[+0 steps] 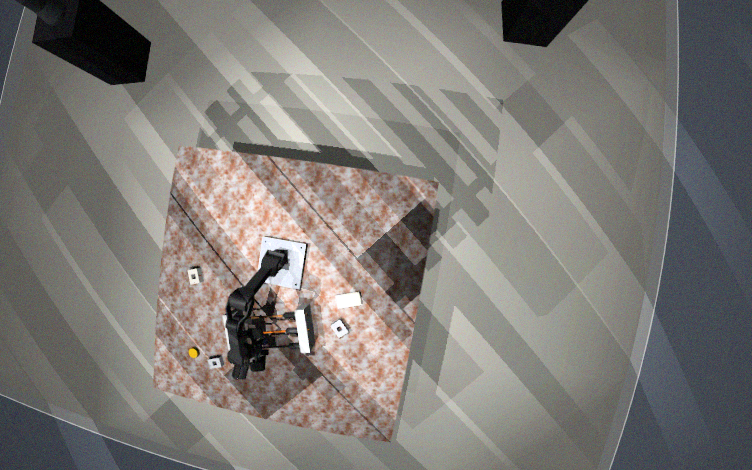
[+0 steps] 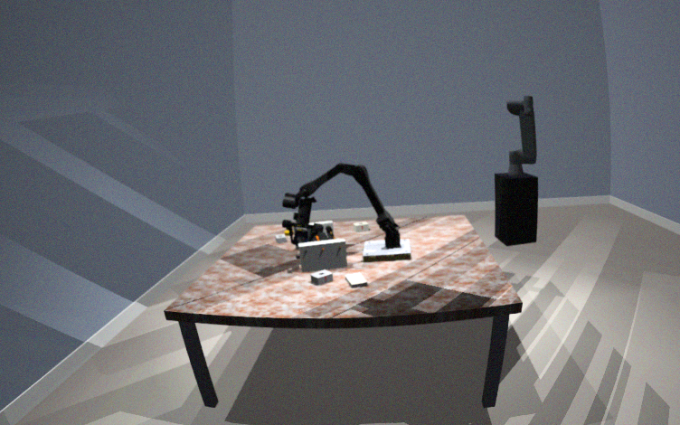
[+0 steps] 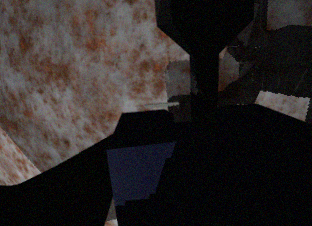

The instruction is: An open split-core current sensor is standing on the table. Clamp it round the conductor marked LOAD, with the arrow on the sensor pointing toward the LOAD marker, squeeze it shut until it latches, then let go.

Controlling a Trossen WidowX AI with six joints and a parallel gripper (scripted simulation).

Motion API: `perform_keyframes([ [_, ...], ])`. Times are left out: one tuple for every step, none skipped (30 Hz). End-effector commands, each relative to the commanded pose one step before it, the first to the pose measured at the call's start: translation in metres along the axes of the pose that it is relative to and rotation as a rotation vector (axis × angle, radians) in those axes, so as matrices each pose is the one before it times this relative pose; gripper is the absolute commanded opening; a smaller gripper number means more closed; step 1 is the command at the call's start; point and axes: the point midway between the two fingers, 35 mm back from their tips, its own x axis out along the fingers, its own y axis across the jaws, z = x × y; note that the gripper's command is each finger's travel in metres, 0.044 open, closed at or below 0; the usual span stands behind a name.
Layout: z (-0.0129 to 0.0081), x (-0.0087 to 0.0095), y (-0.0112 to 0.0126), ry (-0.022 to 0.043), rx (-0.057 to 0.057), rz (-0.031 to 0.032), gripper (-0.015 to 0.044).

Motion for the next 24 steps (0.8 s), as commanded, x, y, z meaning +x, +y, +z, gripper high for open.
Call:
perform_keyframes([
  [0.00891,-0.00691,0.00183,-0.02556,0.0122,0.02048,0.0000],
  [0.00000,0.00000,0.00000,0.00000,0.0000,0.00000,0.0000],
  [0.00000,0.00000,0.00000,0.00000,0.0000,0.00000,0.0000],
  [0.00000,0.00000,0.00000,0.00000,0.0000,0.00000,0.0000],
  [0.00000,0.00000,0.00000,0.00000,0.0000,0.00000,0.0000],
  [0.00000,0.00000,0.00000,0.00000,0.0000,0.00000,0.0000],
  [0.00000,0.00000,0.00000,0.00000,0.0000,0.00000,0.0000],
  [0.00000,0.00000,0.00000,0.00000,0.0000,0.00000,0.0000],
  [0.00000,0.00000,0.00000,0.00000,0.0000,0.00000,0.0000],
  [0.00000,0.00000,0.00000,0.00000,0.0000,0.00000,0.0000],
  [0.00000,0.00000,0.00000,0.00000,0.0000,0.00000,0.0000],
  [0.00000,0.00000,0.00000,0.00000,0.0000,0.00000,0.0000],
  [0.00000,0.00000,0.00000,0.00000,0.0000,0.00000,0.0000],
  [0.00000,0.00000,0.00000,0.00000,0.0000,0.00000,0.0000],
  [0.00000,0.00000,0.00000,0.00000,0.0000,0.00000,0.0000],
  [0.00000,0.00000,0.00000,0.00000,0.0000,0.00000,0.0000],
  [-0.00903,0.00660,-0.00208,0.02551,-0.0121,-0.02040,0.0000],
  [0.00000,0.00000,0.00000,0.00000,0.0000,0.00000,0.0000],
  [0.00000,0.00000,0.00000,0.00000,0.0000,0.00000,0.0000],
  [0.00000,0.00000,0.00000,0.00000,0.0000,0.00000,0.0000],
  [0.00000,0.00000,0.00000,0.00000,0.0000,0.00000,0.0000],
  [0.00000,0.00000,0.00000,0.00000,0.0000,0.00000,0.0000],
  [0.00000,0.00000,0.00000,0.00000,0.0000,0.00000,0.0000],
  [0.00000,0.00000,0.00000,0.00000,0.0000,0.00000,0.0000],
])
